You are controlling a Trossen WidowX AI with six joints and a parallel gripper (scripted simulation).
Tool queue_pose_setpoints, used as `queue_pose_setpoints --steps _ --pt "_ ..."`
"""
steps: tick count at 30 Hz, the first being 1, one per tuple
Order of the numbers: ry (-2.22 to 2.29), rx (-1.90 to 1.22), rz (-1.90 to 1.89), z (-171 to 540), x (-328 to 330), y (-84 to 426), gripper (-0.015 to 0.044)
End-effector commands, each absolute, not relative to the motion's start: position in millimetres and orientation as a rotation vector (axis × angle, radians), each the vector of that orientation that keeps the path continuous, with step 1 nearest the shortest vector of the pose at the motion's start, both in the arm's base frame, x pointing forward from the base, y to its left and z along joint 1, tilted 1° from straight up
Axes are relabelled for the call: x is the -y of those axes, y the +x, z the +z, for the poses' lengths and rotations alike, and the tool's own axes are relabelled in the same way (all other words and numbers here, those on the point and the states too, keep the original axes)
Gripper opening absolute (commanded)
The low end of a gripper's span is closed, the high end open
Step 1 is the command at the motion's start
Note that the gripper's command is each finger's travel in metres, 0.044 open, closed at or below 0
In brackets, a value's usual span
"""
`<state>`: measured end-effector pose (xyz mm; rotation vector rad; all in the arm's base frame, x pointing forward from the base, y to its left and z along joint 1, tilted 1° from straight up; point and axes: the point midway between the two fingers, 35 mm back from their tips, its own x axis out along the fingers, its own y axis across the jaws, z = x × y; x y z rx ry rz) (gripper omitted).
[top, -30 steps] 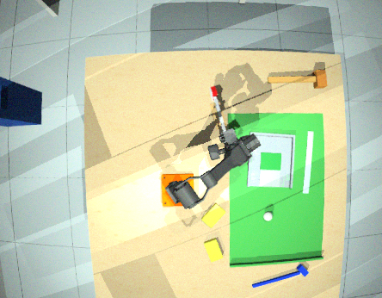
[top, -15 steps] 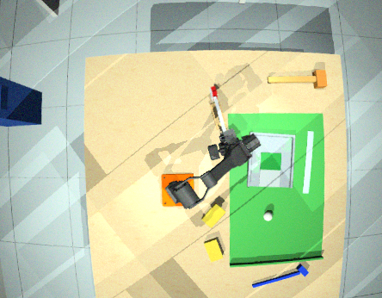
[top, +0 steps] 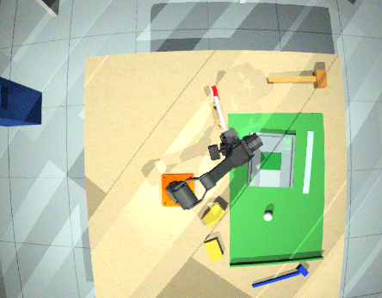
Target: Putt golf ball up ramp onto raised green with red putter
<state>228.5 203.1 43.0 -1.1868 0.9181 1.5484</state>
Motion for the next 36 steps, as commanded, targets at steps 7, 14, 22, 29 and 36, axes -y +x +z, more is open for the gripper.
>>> queue_pose_setpoints --steps 7,14,22,29,36 --pt "-1.183 -0.883 1.545 107 -206 231 0.0" --pt "-1.186 -0.899 1.538 115 -203 230 0.0" --pt "-1.098 -1.007 1.377 116 -173 250 0.0" --pt "-0.999 -1.097 1.236 118 -139 268 0.0" --pt "-0.897 -1.179 1.094 120 -103 281 0.0"
